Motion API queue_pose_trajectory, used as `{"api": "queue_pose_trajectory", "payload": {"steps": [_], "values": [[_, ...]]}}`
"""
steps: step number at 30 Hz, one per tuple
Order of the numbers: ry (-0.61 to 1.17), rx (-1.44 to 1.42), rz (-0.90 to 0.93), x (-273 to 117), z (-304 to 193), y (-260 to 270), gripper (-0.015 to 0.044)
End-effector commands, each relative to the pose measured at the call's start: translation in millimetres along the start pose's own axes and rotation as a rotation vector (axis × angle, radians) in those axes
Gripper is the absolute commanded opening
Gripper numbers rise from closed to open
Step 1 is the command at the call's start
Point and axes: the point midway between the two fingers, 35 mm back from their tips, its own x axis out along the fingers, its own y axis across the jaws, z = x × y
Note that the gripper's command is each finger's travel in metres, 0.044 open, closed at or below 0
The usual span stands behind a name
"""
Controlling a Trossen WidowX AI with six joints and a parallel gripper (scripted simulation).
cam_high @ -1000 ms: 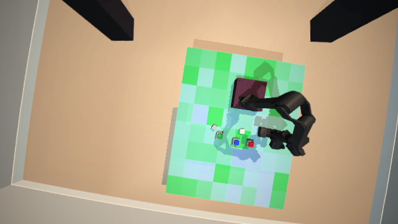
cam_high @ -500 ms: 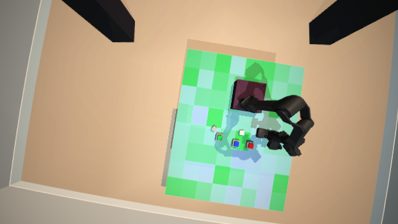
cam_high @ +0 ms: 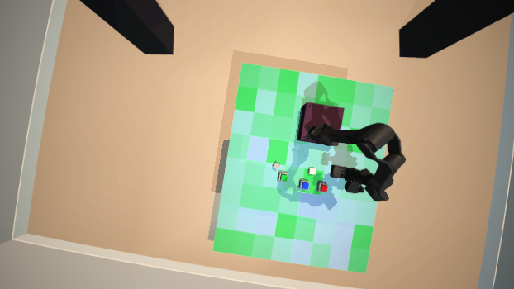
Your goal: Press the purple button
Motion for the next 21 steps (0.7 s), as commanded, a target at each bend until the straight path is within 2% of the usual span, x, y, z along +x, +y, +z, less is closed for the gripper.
{"api": "queue_pose_trajectory", "payload": {"steps": [1,4,8,17,21], "values": [[0.000,0.000,0.000,-3,0,0,0.0020],[-0.002,-0.004,-0.004,-30,0,0,0.0020],[-0.002,-0.005,-0.004,-33,0,0,0.0020],[-0.007,-0.004,-0.003,-90,56,14,0.0256],[-0.008,-0.004,-0.003,-96,60,15,0.0361]]}}
